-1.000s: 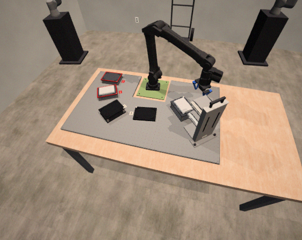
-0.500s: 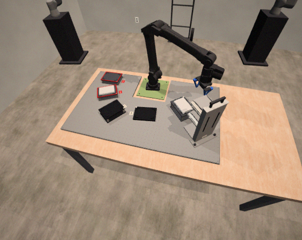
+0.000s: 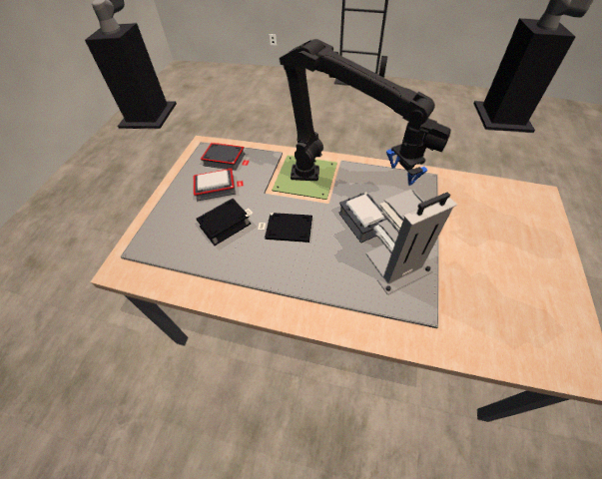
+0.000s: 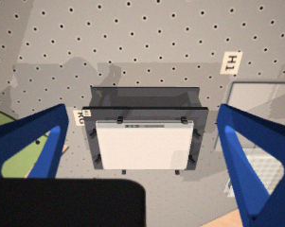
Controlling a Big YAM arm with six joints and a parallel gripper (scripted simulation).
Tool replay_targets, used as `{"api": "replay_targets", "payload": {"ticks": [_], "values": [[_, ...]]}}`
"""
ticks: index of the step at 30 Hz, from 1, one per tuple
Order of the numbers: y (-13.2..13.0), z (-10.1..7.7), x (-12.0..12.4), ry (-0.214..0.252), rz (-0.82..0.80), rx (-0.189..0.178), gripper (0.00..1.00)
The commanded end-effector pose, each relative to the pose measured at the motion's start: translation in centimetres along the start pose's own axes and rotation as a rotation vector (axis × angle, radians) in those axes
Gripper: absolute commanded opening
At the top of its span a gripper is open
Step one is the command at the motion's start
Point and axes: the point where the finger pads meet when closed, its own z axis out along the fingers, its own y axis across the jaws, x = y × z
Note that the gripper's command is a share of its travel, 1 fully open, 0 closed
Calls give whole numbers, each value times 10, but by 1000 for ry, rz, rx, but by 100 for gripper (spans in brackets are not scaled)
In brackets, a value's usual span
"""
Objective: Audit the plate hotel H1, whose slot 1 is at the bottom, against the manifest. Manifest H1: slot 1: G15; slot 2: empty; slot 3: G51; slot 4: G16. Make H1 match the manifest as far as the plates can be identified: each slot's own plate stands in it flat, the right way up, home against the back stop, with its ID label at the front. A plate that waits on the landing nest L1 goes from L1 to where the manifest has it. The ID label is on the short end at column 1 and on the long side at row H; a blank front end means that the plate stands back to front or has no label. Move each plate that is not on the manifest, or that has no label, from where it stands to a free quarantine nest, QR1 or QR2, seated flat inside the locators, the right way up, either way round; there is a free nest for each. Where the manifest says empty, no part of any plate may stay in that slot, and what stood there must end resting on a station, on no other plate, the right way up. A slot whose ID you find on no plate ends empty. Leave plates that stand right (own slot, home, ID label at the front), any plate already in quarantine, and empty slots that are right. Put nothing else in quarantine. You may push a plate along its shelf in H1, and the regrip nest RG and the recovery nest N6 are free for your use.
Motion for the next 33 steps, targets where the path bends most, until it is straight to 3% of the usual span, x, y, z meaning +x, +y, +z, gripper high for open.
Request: {"api": "replay_targets", "payload": {"ticks": [1,8,19,26,27,28,29,33], "values": [[-12,-48,-13,-49,-18,80,100],[-12,-56,-13,-43,-18,70,100],[-8,-91,-11,-50,-18,81,100],[-8,-101,-11,-46,-18,74,100],[-12,-104,0,-50,42,80,100],[-9,-99,5,-44,65,71,100],[0,-81,14,-21,88,31,100],[-1,-79,27,-23,182,33,100]]}}
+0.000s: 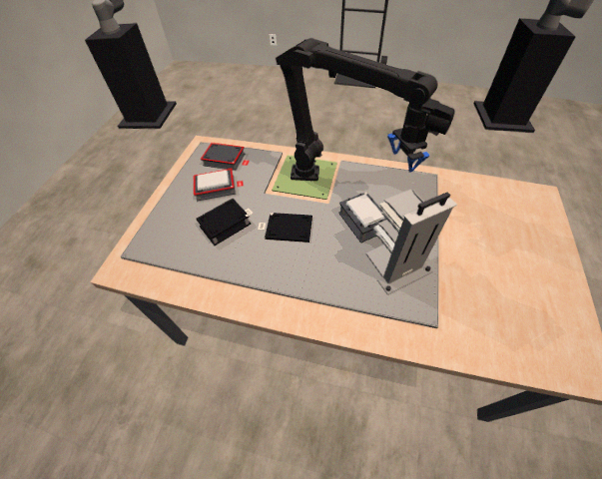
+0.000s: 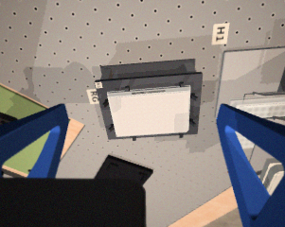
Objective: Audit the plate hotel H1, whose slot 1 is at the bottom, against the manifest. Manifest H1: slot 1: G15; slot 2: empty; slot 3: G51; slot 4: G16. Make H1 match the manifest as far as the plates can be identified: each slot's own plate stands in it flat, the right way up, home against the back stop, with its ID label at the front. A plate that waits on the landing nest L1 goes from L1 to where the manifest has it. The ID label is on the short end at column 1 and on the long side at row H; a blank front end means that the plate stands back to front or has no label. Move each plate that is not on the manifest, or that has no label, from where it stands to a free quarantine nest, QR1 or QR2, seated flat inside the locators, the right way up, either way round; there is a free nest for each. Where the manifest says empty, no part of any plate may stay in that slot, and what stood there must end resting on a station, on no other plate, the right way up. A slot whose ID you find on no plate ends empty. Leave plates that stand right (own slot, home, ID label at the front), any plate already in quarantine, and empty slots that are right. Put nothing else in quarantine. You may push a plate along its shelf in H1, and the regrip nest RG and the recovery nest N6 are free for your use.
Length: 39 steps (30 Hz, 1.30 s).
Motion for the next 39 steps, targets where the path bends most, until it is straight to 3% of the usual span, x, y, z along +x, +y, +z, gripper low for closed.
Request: {"api": "replay_targets", "payload": {"ticks": [1,9,11,39], "values": [[-3,-14,17,-18,121,25,100],[-5,-8,37,-9,261,12,100],[-4,-13,44,-18,307,23,100],[-11,-12,129,-19,914,21,100]]}}
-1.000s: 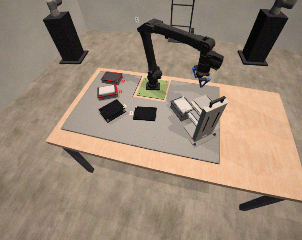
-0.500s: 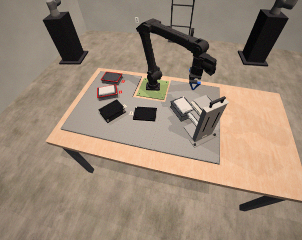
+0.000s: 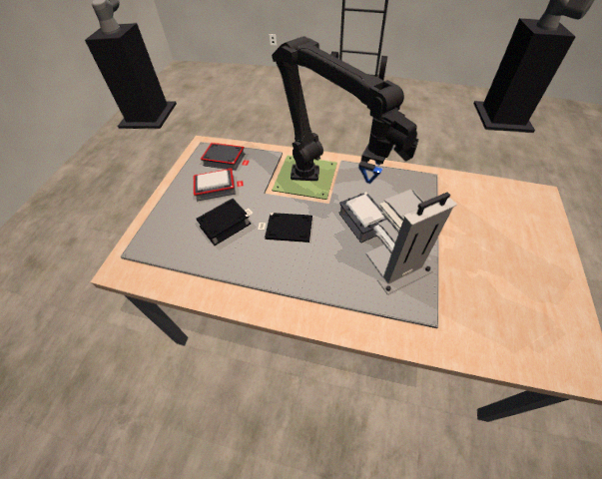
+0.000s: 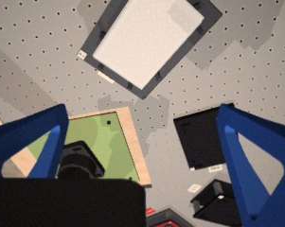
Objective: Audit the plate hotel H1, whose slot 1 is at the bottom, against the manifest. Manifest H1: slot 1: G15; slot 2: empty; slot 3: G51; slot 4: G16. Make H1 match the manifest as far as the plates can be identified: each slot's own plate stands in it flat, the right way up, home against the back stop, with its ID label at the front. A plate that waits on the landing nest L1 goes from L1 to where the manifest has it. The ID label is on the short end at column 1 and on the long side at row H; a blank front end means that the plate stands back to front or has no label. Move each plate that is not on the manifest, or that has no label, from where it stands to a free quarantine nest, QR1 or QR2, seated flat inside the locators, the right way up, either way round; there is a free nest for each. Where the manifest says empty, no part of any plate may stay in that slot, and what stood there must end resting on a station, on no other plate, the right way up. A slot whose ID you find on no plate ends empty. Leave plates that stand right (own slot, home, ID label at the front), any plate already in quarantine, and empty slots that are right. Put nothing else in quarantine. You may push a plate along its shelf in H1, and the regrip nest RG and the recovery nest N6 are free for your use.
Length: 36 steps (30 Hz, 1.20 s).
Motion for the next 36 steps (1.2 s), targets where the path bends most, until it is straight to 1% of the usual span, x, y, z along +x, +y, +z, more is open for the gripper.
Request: {"api": "replay_targets", "payload": {"ticks": [1,3,4,18,20,30,31,35,36], "values": [[-8,-12,4,-24,120,10,100],[-8,-12,4,-24,120,10,100],[-2,-10,-3,-22,121,9,100],[-4,-11,-2,-26,452,6,100],[-4,-11,-2,-26,452,6,100],[-4,-11,-2,-26,669,4,100],[-4,-1,-2,-25,669,4,100],[-4,16,-3,-15,669,3,100],[-4,16,-3,-15,669,3,100]]}}
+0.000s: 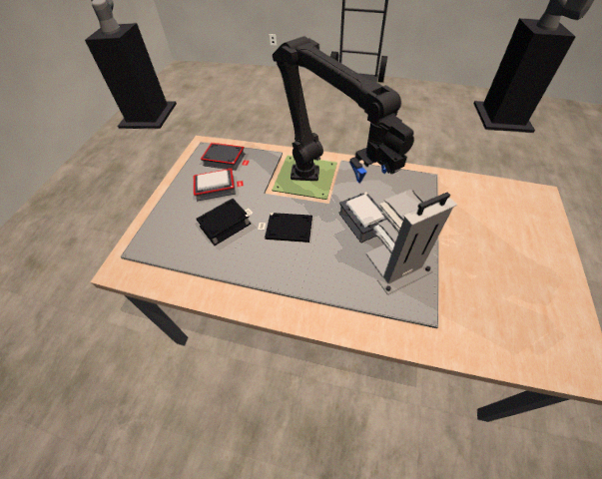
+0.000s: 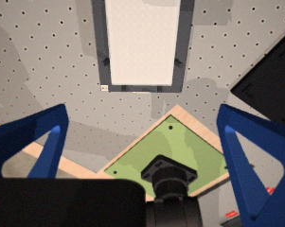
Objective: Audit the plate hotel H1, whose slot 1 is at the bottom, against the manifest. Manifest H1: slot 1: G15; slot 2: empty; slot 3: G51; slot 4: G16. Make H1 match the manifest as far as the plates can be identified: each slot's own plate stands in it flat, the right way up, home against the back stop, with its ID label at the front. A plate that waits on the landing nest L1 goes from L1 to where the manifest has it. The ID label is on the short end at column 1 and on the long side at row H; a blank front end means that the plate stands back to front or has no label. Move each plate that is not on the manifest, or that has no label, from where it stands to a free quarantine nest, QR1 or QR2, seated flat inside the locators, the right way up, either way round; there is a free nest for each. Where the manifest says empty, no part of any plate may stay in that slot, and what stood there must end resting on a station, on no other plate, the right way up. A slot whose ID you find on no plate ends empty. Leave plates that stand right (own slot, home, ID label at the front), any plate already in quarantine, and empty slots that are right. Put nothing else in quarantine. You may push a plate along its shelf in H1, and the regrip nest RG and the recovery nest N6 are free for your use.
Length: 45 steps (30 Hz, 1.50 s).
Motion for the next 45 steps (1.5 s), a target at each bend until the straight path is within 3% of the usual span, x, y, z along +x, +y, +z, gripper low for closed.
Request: {"api": "replay_targets", "payload": {"ticks": [1,3,8,16,18,19,22,28,30,32,45], "values": [[4,3,-5,-15,21,-2,100],[4,1,-2,-37,21,-7,100],[5,27,-5,-13,21,-2,100],[5,53,-5,-14,17,-2,100],[5,53,-5,-14,17,-2,100],[4,49,-3,-35,17,-7,100],[5,67,-5,-13,17,-2,100],[5,87,-5,-13,17,-2,100],[5,90,-4,-23,17,-4,100],[3,78,-12,-45,18,-8,100],[3,78,-12,-45,18,-8,100]]}}
